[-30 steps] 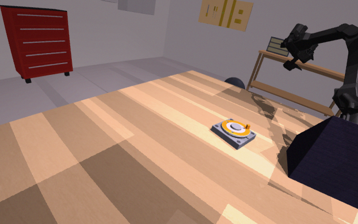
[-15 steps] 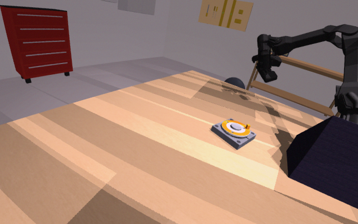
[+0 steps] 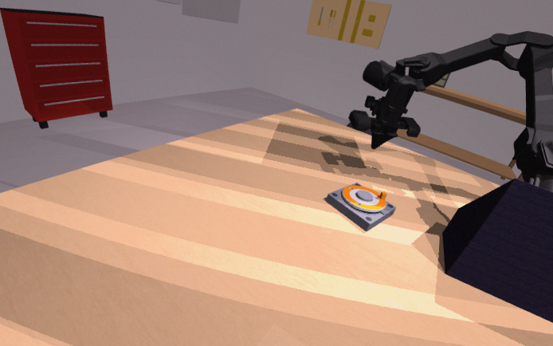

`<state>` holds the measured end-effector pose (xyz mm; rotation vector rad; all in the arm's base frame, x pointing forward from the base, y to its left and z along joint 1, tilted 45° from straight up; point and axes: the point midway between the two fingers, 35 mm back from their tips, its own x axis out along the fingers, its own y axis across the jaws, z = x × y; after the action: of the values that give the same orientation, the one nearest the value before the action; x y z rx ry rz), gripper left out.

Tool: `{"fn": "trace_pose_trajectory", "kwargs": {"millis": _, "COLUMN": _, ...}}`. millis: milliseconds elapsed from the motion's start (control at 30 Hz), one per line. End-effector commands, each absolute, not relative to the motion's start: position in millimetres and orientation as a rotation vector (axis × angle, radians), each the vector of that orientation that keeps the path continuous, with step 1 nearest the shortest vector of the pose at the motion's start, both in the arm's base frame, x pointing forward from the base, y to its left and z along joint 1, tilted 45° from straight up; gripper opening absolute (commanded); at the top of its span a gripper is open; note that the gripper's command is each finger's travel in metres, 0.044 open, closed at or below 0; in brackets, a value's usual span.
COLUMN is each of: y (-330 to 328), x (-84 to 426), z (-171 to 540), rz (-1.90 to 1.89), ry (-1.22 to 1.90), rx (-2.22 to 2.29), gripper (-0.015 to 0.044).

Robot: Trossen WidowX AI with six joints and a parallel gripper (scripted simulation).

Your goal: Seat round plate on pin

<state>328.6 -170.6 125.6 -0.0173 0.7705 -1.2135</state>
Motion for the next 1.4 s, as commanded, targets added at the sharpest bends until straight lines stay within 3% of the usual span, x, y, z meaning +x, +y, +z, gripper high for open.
{"fn": "trace_pose_trajectory", "kwargs": {"millis": 0, "y": -138.9, "x": 310.7, "z": 84.7, "rz": -1.031, "ry": 1.035, "rx": -0.215, "gripper": 0.0000}}
{"fn": "trace_pose_trajectory", "kwargs": {"millis": 167, "y": -90.5, "x": 263.2, "z": 32.6, "rz": -0.661, "ry": 1.419, "rx": -0.554, "gripper": 0.0000}}
{"fn": "trace_pose_trajectory", "kwargs": {"millis": 1367, "y": -118.8, "x": 256.1, "z": -7.8, "rz": -0.661, "ry": 1.421, "rx": -0.557, "gripper": 0.0000}}
